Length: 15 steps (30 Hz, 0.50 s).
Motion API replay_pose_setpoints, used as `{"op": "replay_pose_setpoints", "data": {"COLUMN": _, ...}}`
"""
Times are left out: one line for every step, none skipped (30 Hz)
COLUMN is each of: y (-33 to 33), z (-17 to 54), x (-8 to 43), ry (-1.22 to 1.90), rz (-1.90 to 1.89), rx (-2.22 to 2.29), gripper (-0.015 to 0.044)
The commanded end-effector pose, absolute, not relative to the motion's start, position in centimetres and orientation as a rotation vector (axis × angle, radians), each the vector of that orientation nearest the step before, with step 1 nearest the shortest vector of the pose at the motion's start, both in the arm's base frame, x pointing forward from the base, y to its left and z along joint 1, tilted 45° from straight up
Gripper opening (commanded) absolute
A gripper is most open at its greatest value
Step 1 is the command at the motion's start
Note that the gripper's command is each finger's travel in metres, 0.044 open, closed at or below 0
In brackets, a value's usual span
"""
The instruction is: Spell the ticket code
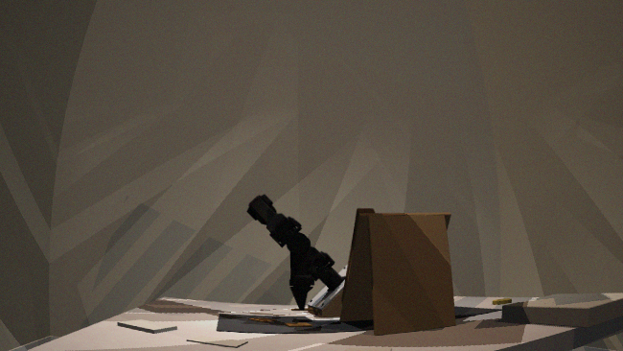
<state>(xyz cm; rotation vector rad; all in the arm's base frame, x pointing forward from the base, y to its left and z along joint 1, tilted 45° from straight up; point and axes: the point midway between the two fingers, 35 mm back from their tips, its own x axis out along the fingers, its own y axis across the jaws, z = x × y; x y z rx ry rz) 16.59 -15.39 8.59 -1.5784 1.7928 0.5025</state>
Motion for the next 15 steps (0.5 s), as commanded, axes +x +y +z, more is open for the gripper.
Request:
{"op": "replay_pose_setpoints", "data": {"y": -14.6, "z": 9.0, "x": 18.5, "ry": 1.718, "rz": 0.522, "rx": -1.641, "gripper": 0.0}}
{"op": "replay_pose_setpoints", "data": {"y": -14.3, "z": 9.2, "x": 19.1, "ry": 1.691, "rz": 0.523, "rx": -1.658, "gripper": 0.0}}
{"op": "replay_pose_setpoints", "data": {"y": -14.0, "z": 9.5, "x": 19.6, "ry": 1.664, "rz": 0.516, "rx": -1.672, "gripper": 0.0}}
{"op": "replay_pose_setpoints", "data": {"y": -13.7, "z": 9.8, "x": 20.2, "ry": 1.637, "rz": 0.508, "rx": -1.687, "gripper": 0.0}}
{"op": "replay_pose_setpoints", "data": {"y": -13.4, "z": 10.1, "x": 20.7, "ry": 1.61, "rz": 0.5, "rx": -1.701, "gripper": 0.0}}
{"op": "replay_pose_setpoints", "data": {"y": -13.0, "z": 10.4, "x": 21.2, "ry": 1.582, "rz": 0.493, "rx": -1.715, "gripper": 0.0}}
{"op": "replay_pose_setpoints", "data": {"y": -12.6, "z": 10.8, "x": 21.7, "ry": 1.554, "rz": 0.486, "rx": -1.728, "gripper": 0.0}}
{"op": "replay_pose_setpoints", "data": {"y": -12.2, "z": 11.1, "x": 22.2, "ry": 1.526, "rz": 0.477, "rx": -1.741, "gripper": 0.0}}
{"op": "replay_pose_setpoints", "data": {"y": -11.9, "z": 11.5, "x": 22.6, "ry": 1.498, "rz": 0.469, "rx": -1.752, "gripper": 0.0}}
{"op": "replay_pose_setpoints", "data": {"y": -11.5, "z": 11.9, "x": 23.0, "ry": 1.47, "rz": 0.461, "rx": -1.763, "gripper": 0.0}}
{"op": "replay_pose_setpoints", "data": {"y": -11.0, "z": 12.3, "x": 23.5, "ry": 1.441, "rz": 0.453, "rx": -1.774, "gripper": 0.0}}
{"op": "replay_pose_setpoints", "data": {"y": -10.6, "z": 12.7, "x": 23.9, "ry": 1.413, "rz": 0.445, "rx": -1.784, "gripper": 0.0}}
{"op": "replay_pose_setpoints", "data": {"y": -10.2, "z": 13.1, "x": 24.2, "ry": 1.384, "rz": 0.438, "rx": -1.794, "gripper": 0.0}}
{"op": "replay_pose_setpoints", "data": {"y": -9.8, "z": 13.5, "x": 24.6, "ry": 1.355, "rz": 0.431, "rx": -1.803, "gripper": 0.0}}
{"op": "replay_pose_setpoints", "data": {"y": -9.3, "z": 13.9, "x": 25.0, "ry": 1.326, "rz": 0.424, "rx": -1.812, "gripper": 0.0}}
